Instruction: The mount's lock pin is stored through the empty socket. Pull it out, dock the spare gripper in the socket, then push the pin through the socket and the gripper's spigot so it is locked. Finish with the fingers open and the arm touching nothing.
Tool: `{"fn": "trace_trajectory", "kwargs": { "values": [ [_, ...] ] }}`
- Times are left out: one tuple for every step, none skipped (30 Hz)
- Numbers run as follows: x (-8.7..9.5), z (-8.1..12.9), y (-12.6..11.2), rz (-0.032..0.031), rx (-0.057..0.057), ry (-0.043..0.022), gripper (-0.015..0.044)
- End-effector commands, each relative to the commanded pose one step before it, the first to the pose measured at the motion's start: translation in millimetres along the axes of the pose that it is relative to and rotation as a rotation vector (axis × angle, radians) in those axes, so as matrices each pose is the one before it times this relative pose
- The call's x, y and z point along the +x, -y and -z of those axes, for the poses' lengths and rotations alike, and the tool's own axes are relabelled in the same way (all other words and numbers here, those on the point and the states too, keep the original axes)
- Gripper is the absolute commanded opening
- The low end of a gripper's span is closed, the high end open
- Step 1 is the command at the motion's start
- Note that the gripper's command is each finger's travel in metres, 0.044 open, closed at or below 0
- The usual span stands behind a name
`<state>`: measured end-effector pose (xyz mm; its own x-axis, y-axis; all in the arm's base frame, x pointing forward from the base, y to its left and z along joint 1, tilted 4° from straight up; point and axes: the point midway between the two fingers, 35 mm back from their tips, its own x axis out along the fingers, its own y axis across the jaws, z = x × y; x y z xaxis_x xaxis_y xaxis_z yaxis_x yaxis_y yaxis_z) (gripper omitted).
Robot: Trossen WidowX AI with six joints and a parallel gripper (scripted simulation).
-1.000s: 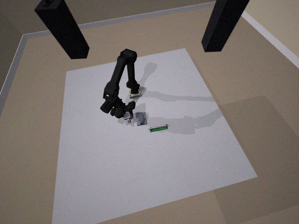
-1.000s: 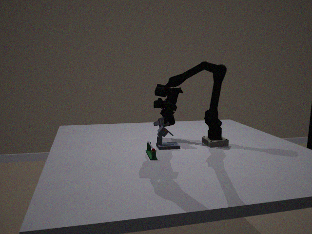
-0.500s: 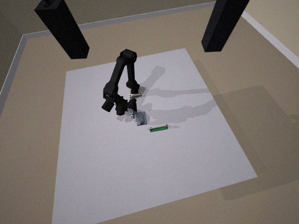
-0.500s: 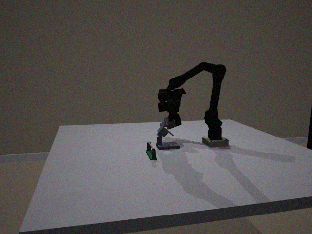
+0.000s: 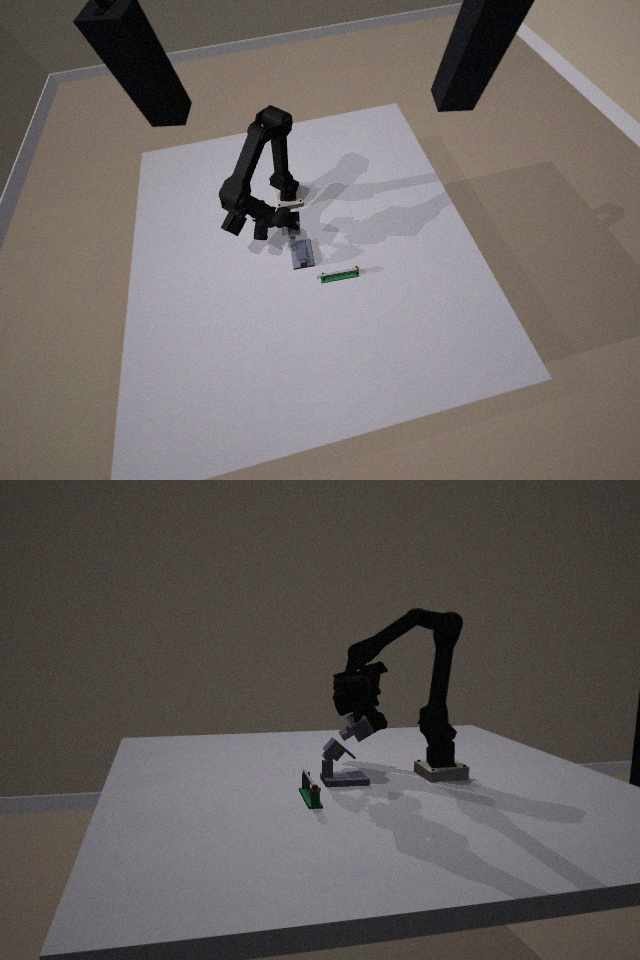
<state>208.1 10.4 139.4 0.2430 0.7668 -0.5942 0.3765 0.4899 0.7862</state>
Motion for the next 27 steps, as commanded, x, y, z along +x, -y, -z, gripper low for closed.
{"fn": "trace_trajectory", "kwargs": {
  "values": [
    [-0.55,5.70,-6.58,-0.06355,0.0920,-0.02108,0.0000],
    [-0.19,1.93,-1.52,-0.01536,0.0267,-0.00602,0.0000],
    [-0.21,1.91,-1.52,-0.01534,0.0268,-0.00595,0.0000],
    [-0.22,1.88,-1.51,-0.01531,0.0269,-0.00589,0.0000],
    [-0.23,1.85,-1.51,-0.01529,0.0270,-0.00582,0.0000],
    [-0.24,1.81,-1.50,-0.01516,0.0269,-0.00572,0.0000],
    [-0.26,1.83,-1.54,-0.01558,0.0277,-0.00581,0.0000],
    [-0.27,1.80,-1.54,-0.01556,0.0278,-0.00574,0.0000],
    [-0.29,1.77,-1.53,-0.01555,0.0279,-0.00568,0.0000],
    [-0.29,1.71,-1.50,-0.01522,0.0274,-0.00550,0.0000],
    [-0.22,1.28,-1.13,-0.01152,0.0207,-0.00412,0.0000],
    [-0.14,0.76,-0.68,-0.00691,0.0125,-0.00245,0.0000],
    [-0.05,0.25,-0.23,-0.00230,0.0042,-0.00082,0.0000],
    [0.00,0.00,0.00,0.00000,0.0000,0.00000,0.0000],
    [0.00,0.00,0.00,0.00000,0.0000,0.00000,0.0000],
    [0.12,0.38,-0.33,-0.00001,0.0000,0.00013,0.0000],
    [0.09,0.29,-0.25,-0.00001,0.0000,0.00010,0.0000],
    [0.12,-0.19,0.02,0.00001,0.0015,-0.00114,0.0000],
    [0.25,-0.38,0.05,0.00003,0.0031,-0.00231,0.0000],
    [0.35,-0.53,0.07,0.00005,0.0043,-0.00321,0.0000],
    [0.46,-0.70,0.09,0.00008,0.0056,-0.00415,0.0000],
    [0.57,-0.87,0.11,0.00012,0.0070,-0.00515,0.0000],
    [0.58,-1.04,0.08,0.00017,0.0077,-0.00557,0.0000],
    [0.65,-1.15,0.09,0.00022,0.0085,-0.00615,0.0000],
    [0.69,-1.23,0.10,0.00027,0.0090,-0.00648,0.0000],
    [0.67,-1.34,0.01,0.00031,0.0092,-0.00650,0.0000],
    [0.66,-1.38,-0.06,0.00035,0.0093,-0.00642,0.0000]
  ]
}}
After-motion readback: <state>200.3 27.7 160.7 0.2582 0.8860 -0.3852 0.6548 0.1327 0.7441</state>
